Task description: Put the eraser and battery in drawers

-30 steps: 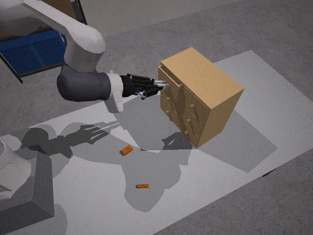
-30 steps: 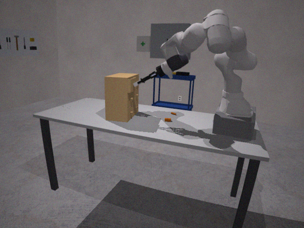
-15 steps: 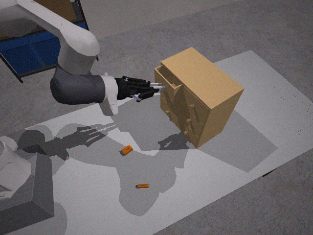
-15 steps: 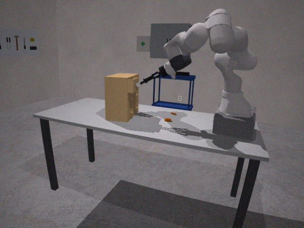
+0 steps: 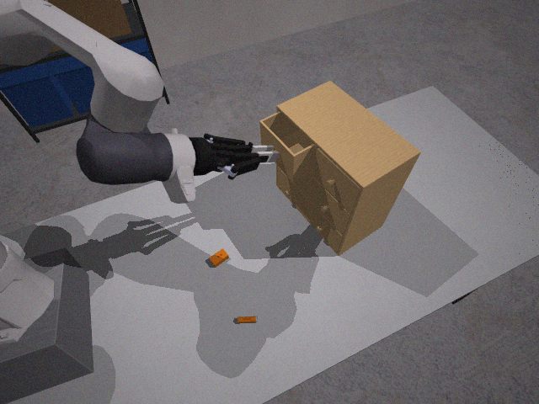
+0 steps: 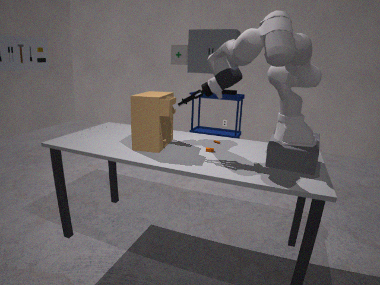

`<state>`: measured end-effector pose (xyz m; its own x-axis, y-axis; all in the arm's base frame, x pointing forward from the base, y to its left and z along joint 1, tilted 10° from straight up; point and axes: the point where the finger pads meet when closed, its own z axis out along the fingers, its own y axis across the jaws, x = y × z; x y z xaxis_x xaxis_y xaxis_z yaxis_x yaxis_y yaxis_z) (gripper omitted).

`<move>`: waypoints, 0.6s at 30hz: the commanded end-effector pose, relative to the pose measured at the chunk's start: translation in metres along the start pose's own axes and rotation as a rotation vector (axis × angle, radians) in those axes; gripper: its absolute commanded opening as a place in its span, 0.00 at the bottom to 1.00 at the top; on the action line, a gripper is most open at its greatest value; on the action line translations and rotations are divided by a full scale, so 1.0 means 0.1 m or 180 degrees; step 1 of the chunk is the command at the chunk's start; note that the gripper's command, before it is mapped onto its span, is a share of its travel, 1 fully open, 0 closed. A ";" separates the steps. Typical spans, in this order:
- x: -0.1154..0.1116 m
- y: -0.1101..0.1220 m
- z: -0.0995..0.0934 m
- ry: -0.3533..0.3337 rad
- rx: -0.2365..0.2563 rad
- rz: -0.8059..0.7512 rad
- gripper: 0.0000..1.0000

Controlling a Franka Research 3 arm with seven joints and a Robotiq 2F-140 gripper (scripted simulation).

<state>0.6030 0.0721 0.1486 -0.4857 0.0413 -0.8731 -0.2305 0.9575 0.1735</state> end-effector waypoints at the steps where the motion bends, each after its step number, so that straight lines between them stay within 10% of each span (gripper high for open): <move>1: 0.01 0.01 -0.03 -0.0010 -0.0010 -0.0012 0.08; 18: 0.05 0.01 -0.09 -0.0010 -0.0010 -0.0012 0.08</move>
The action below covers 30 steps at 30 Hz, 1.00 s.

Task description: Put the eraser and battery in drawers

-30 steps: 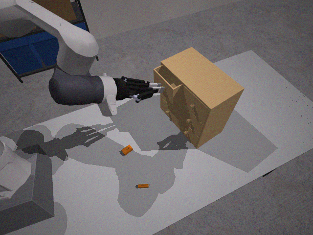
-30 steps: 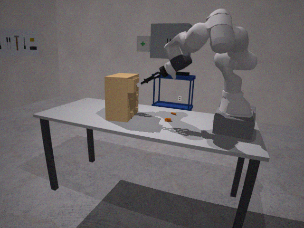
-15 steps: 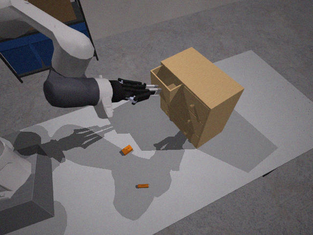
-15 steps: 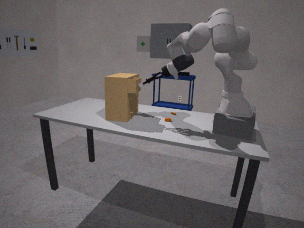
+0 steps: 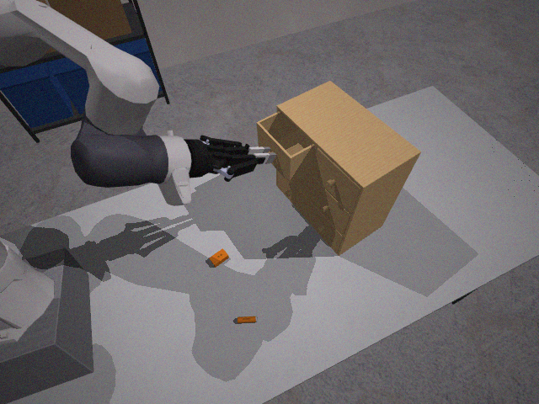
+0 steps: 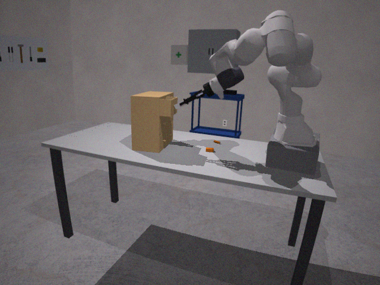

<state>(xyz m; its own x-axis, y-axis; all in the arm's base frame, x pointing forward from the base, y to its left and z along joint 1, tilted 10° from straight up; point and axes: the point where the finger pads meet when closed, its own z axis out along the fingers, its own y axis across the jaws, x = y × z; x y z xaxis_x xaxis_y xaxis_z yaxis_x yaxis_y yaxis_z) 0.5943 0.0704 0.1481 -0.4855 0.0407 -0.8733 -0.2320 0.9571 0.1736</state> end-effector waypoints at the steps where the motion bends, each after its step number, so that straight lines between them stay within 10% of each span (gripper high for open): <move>1: 0.00 0.00 -0.01 -0.0009 -0.0006 -0.0010 0.08; 30: 0.00 0.00 -0.01 -0.0009 -0.0006 -0.0010 0.20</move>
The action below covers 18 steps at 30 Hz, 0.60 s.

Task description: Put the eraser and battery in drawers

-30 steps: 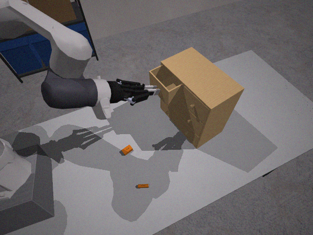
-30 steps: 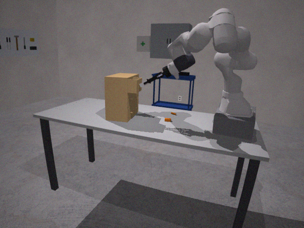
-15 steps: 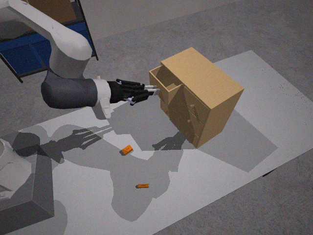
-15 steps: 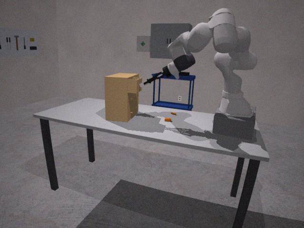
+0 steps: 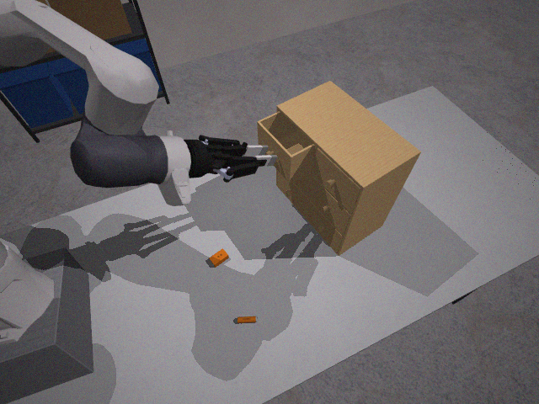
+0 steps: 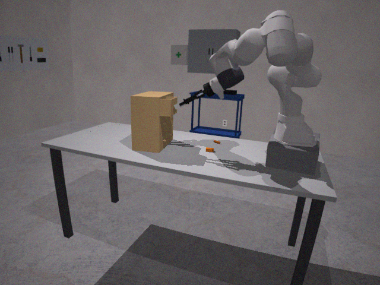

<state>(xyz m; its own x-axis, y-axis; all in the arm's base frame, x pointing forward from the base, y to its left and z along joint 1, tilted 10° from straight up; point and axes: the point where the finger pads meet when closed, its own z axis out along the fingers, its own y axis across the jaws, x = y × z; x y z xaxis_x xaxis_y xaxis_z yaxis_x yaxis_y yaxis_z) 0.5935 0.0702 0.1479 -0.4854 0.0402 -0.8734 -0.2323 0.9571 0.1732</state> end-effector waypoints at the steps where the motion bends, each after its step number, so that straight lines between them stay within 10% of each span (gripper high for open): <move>1: -0.01 0.00 -0.01 -0.0009 -0.0005 -0.0009 0.20; 18: 0.23 0.00 -0.40 -0.0009 -0.0005 -0.0009 0.20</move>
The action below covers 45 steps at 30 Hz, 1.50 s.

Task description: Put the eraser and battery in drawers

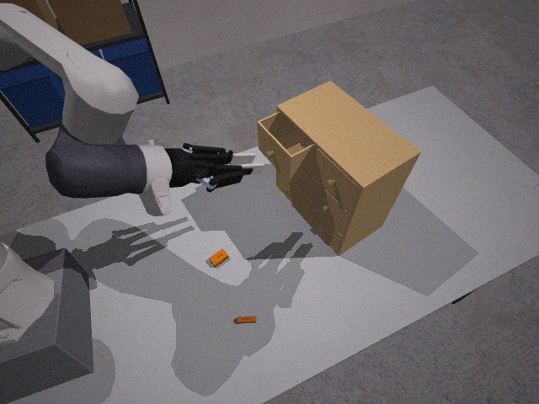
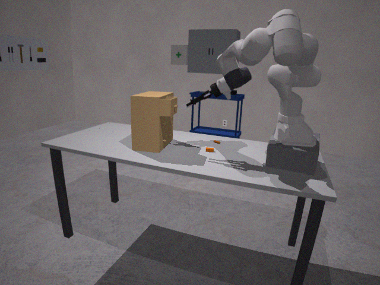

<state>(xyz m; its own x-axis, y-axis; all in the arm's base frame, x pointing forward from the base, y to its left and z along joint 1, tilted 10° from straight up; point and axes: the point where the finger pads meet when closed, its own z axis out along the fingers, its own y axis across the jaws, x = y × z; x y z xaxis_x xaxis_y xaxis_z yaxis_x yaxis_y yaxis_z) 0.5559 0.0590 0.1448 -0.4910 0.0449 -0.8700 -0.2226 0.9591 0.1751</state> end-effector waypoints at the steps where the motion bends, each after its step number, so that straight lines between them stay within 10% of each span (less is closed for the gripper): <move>1: 0.03 0.03 -0.09 -0.0025 -0.0030 -0.0029 0.20; 21: 0.12 0.02 -0.62 -0.0025 -0.0030 -0.0029 0.20; 45: 0.09 0.02 -0.75 0.0264 -0.0031 -0.0030 0.20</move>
<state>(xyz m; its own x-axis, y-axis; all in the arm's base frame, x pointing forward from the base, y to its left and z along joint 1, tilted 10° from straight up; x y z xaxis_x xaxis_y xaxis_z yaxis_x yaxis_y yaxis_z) 0.4908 0.0426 0.1718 -0.5203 -0.0021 -0.8540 -0.2540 0.9551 0.1525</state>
